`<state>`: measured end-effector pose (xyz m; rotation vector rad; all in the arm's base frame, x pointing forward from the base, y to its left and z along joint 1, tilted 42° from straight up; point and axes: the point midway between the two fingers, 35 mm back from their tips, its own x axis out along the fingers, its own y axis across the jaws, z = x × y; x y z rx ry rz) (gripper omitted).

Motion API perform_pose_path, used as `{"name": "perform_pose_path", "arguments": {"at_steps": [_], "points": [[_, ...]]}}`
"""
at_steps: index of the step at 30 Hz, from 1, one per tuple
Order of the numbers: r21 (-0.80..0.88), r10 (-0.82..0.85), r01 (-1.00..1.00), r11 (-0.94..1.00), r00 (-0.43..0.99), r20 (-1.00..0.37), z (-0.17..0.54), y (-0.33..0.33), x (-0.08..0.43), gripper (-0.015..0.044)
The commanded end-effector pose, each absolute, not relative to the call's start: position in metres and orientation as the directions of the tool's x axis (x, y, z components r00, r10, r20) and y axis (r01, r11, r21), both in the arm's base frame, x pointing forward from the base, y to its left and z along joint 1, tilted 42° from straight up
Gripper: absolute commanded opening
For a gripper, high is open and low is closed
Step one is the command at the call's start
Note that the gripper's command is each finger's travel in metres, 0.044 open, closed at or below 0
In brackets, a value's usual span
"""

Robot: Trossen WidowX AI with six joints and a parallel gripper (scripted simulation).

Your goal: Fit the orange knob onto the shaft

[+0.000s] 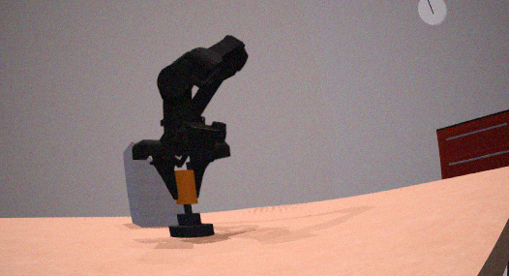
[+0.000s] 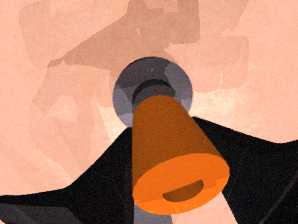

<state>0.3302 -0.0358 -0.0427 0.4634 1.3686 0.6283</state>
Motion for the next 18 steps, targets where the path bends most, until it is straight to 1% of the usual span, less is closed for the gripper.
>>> {"name": "perform_pose_path", "arguments": {"at_steps": [1,18], "points": [[0.642,0.656,-0.145,0.753,0.09,-0.749,-0.0417,-0.0388,0.3308,0.0],[0.642,0.656,-0.145,0.753,0.09,-0.749,-0.0415,-0.0381,0.3319,0.0]]}}
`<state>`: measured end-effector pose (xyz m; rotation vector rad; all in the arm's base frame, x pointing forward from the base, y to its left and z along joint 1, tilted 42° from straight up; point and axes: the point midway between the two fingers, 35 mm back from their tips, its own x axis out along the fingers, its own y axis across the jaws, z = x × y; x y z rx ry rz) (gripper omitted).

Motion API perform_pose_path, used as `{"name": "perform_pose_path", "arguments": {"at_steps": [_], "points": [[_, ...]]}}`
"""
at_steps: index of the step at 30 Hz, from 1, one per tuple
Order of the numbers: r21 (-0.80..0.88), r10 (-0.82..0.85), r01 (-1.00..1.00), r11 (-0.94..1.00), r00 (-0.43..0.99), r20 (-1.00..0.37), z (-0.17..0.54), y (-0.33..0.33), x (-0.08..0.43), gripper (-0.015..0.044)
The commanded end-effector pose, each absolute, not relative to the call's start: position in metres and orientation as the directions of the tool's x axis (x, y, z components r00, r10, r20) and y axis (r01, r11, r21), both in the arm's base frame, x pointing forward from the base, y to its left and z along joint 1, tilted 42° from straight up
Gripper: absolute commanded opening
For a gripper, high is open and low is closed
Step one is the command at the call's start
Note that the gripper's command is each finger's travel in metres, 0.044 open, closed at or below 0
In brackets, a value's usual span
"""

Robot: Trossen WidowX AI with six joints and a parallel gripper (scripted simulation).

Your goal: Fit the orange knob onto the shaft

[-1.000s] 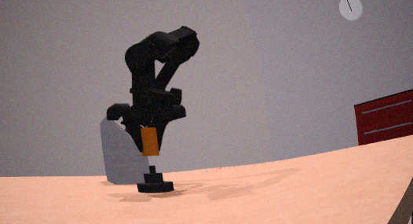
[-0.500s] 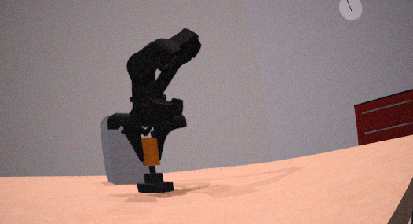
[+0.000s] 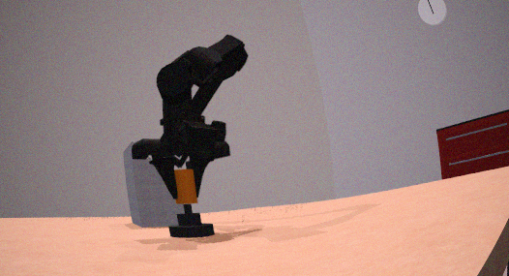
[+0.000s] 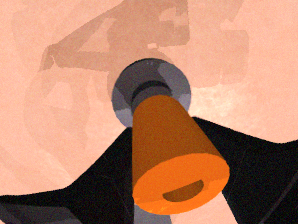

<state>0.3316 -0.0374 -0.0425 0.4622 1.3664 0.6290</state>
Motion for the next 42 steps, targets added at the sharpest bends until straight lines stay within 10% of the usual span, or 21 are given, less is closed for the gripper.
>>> {"name": "perform_pose_path", "arguments": {"at_steps": [1,42], "points": [[0.642,0.656,-0.145,0.753,0.09,-0.749,-0.0415,-0.0382,0.3317,0.0],[0.594,0.656,-0.347,0.726,0.09,-0.749,-0.0429,-0.0392,0.3332,0.0]]}}
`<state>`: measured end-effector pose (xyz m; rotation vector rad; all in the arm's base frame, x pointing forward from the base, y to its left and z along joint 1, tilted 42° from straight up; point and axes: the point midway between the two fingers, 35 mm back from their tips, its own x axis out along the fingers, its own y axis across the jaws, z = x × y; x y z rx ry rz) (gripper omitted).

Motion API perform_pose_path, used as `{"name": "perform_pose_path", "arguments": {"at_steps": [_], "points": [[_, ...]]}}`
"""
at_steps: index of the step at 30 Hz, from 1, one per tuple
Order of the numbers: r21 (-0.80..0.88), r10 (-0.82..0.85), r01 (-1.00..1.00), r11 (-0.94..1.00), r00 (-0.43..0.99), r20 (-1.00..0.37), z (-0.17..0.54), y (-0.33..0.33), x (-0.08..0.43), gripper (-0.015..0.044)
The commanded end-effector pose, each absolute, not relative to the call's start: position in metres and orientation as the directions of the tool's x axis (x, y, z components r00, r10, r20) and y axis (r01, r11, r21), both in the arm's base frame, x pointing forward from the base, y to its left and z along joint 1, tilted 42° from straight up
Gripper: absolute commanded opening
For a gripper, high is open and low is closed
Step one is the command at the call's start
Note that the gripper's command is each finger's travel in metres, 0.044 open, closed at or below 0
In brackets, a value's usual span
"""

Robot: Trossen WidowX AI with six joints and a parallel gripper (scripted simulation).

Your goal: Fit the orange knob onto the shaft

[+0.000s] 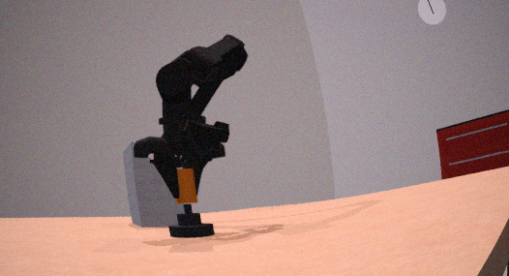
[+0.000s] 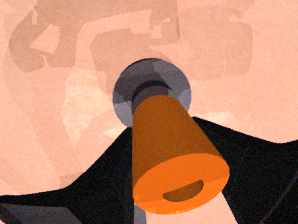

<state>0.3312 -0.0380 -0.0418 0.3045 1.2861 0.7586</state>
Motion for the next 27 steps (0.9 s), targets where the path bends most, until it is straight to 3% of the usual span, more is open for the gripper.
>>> {"name": "perform_pose_path", "arguments": {"at_steps": [1,27], "points": [[0.594,0.656,-0.347,0.726,0.09,-0.749,-0.0431,-0.0392,0.3331,0.0],[0.594,0.656,-0.347,0.726,0.09,-0.749,-0.0415,-0.0386,0.3311,0.0]]}}
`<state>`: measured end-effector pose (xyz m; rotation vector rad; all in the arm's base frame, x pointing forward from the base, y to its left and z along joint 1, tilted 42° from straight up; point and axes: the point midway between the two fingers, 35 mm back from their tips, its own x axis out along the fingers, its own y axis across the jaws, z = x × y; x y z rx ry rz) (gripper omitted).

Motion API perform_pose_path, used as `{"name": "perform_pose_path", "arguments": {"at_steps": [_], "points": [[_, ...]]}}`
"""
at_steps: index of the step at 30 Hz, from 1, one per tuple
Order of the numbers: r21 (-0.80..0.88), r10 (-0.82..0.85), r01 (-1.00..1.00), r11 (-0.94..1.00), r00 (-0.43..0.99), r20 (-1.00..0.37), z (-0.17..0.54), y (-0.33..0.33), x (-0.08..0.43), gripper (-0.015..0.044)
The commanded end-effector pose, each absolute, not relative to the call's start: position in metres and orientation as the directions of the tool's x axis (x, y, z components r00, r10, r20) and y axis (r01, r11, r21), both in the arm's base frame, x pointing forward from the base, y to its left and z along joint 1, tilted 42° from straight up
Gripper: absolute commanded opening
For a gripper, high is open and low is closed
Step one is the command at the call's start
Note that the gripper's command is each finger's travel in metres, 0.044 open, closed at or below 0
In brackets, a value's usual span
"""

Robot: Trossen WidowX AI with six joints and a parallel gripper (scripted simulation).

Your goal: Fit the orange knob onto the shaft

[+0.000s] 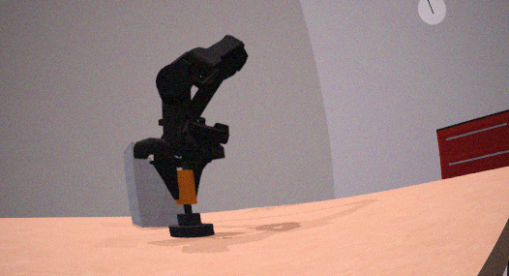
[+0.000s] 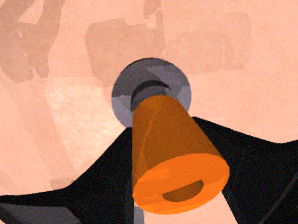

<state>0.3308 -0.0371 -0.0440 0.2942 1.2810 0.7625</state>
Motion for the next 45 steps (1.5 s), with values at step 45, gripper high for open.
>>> {"name": "perform_pose_path", "arguments": {"at_steps": [45], "points": [[0.52,0.656,-0.533,0.667,0.09,-0.749,-0.043,-0.0382,0.3332,0.0]]}}
